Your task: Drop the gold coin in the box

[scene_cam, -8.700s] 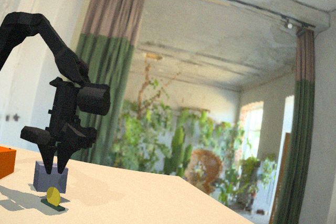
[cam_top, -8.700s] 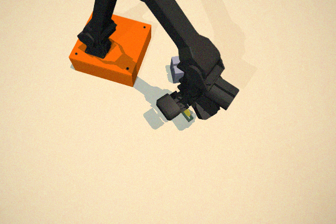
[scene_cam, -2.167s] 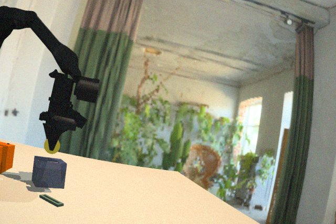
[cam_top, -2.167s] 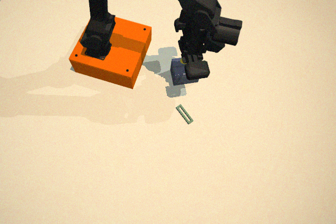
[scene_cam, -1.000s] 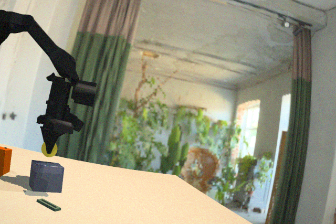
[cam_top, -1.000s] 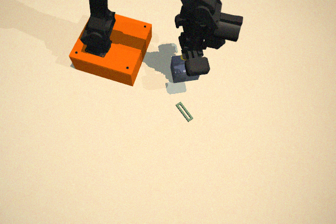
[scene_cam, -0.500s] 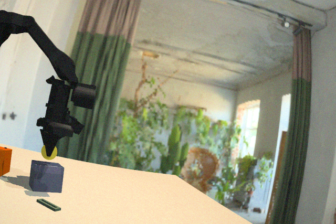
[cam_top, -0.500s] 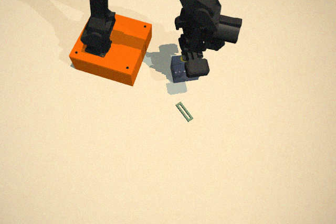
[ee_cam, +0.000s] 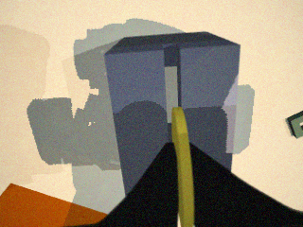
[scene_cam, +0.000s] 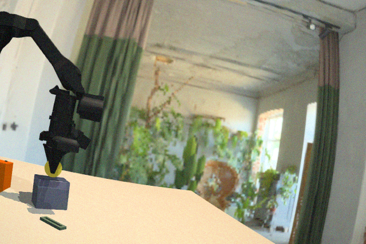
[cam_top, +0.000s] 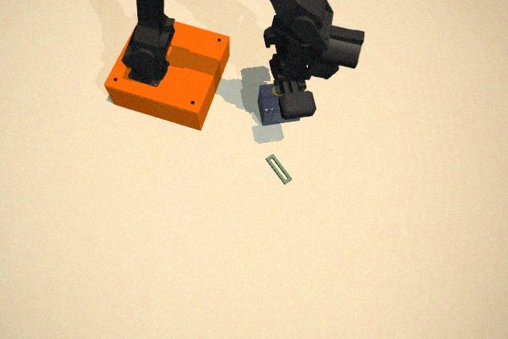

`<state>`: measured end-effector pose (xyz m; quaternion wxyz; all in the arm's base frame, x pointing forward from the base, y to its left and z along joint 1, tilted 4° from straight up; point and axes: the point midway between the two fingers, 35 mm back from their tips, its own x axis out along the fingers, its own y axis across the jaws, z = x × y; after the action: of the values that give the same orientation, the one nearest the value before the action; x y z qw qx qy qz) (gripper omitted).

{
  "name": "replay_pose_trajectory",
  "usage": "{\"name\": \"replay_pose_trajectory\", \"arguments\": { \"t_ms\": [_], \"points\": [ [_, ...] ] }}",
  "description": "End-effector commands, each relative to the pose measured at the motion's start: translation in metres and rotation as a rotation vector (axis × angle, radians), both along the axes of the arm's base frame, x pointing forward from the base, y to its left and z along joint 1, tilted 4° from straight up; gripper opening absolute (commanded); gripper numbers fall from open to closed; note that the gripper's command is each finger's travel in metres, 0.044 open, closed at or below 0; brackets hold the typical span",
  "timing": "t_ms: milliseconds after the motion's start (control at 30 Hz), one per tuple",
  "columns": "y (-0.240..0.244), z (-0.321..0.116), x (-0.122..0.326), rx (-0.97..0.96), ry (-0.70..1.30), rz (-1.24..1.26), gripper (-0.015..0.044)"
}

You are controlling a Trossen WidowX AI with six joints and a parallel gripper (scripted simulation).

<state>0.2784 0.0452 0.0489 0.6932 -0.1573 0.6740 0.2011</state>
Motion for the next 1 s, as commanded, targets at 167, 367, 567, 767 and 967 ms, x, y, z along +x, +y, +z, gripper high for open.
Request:
{"name": "replay_pose_trajectory", "arguments": {
  "t_ms": [167,367,567,767,967],
  "points": [
    [0.0,-0.001,0.0,0.0,0.0,0.0,0.0131],
    [0.0,-0.001,0.0,0.0,0.0,0.0,0.0161],
    [0.0,0.002,0.0,0.0,0.0,0.0,0.0213],
    [-0.001,0.017,-0.001,0.0,0.001,-0.001,0.0371],
    [-0.005,0.059,-0.005,-0.001,0.014,-0.004,0.044]
  ]
}}
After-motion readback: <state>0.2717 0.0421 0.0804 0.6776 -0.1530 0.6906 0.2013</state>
